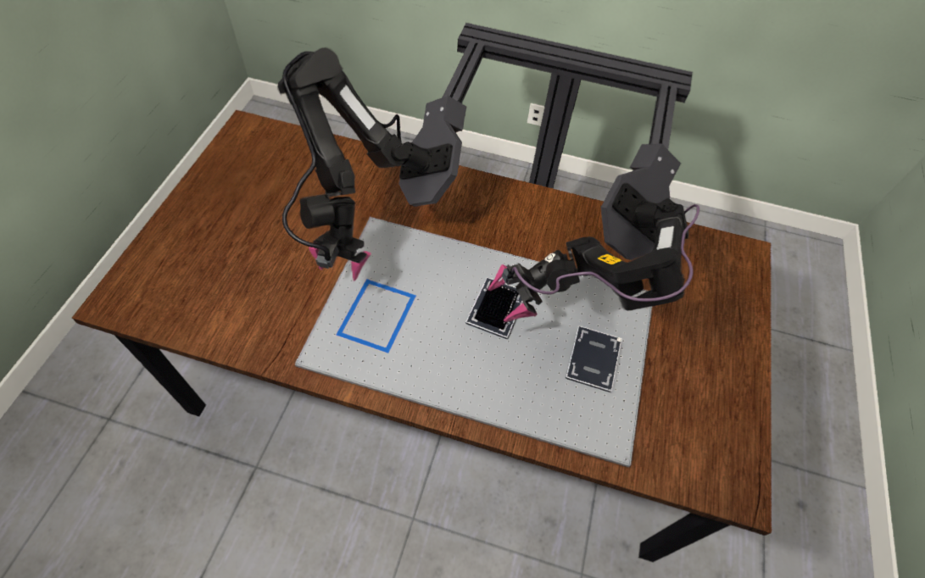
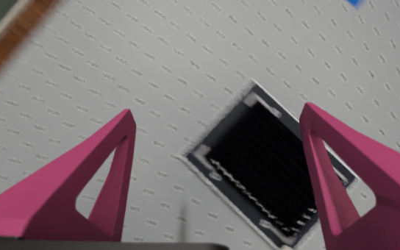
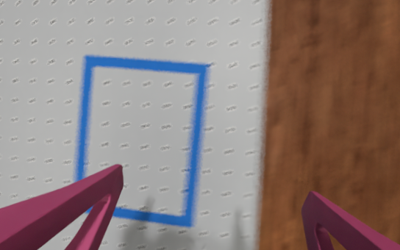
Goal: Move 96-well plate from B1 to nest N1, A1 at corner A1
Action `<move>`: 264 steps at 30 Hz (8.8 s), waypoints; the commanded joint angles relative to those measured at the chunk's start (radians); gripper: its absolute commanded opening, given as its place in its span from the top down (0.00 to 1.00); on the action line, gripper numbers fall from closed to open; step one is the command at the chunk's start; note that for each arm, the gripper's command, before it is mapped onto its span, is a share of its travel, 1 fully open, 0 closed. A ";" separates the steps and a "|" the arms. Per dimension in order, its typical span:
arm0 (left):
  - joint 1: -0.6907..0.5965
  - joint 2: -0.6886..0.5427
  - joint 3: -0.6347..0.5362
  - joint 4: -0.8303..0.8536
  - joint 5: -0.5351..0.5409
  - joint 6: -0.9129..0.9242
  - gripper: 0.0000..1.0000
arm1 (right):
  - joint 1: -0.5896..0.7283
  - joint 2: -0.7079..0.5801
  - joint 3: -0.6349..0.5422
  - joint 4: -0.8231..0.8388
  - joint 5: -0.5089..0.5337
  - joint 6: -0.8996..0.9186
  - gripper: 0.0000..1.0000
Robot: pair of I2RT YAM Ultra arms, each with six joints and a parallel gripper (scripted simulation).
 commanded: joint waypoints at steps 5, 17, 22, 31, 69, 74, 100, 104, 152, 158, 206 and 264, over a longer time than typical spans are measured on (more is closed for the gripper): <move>-0.044 0.276 0.029 0.218 -0.068 -0.053 0.00 | -0.238 -0.116 0.159 -0.075 -0.460 -0.223 0.00; -0.051 0.360 0.040 0.261 -0.071 -0.054 0.00 | -0.675 0.044 0.476 -0.140 -0.845 -0.264 0.00; -0.051 0.361 0.040 0.263 -0.071 -0.053 0.00 | -0.717 0.093 0.547 -0.158 -0.882 -0.267 0.00; -0.051 0.362 0.040 0.255 -0.071 -0.052 0.00 | -0.717 0.090 0.556 -0.150 -0.882 -0.269 0.00; -0.198 0.187 0.497 -1.218 -0.559 -1.360 0.00 | 0.358 -0.177 0.334 -1.027 -0.393 -0.532 0.00; -0.183 0.206 0.617 -1.454 -0.541 -1.499 0.00 | 0.520 -0.218 0.305 -1.125 -0.331 -0.556 0.00; -0.157 0.284 0.762 -1.597 -0.545 -1.581 0.00 | 0.812 -0.267 0.283 -1.201 -0.277 -0.516 0.00; -0.142 0.293 0.757 -1.571 -0.548 -1.564 0.00 | 0.807 -0.258 0.291 -1.201 -0.267 -0.522 0.00; -0.067 0.360 0.771 -1.414 -0.556 -1.435 0.13 | 0.807 -0.258 0.291 -1.201 -0.267 -0.522 0.00; -0.066 0.349 0.772 -1.418 -0.556 -1.431 0.21 | 0.807 -0.258 0.291 -1.201 -0.267 -0.522 0.00; 0.318 -0.525 0.095 -1.185 -0.462 -0.894 0.22 | 1.313 0.620 0.371 -0.228 0.196 0.218 0.00; 0.522 -0.629 0.062 -1.047 -0.365 -0.675 0.22 | 1.504 1.242 0.410 0.093 0.351 0.397 0.00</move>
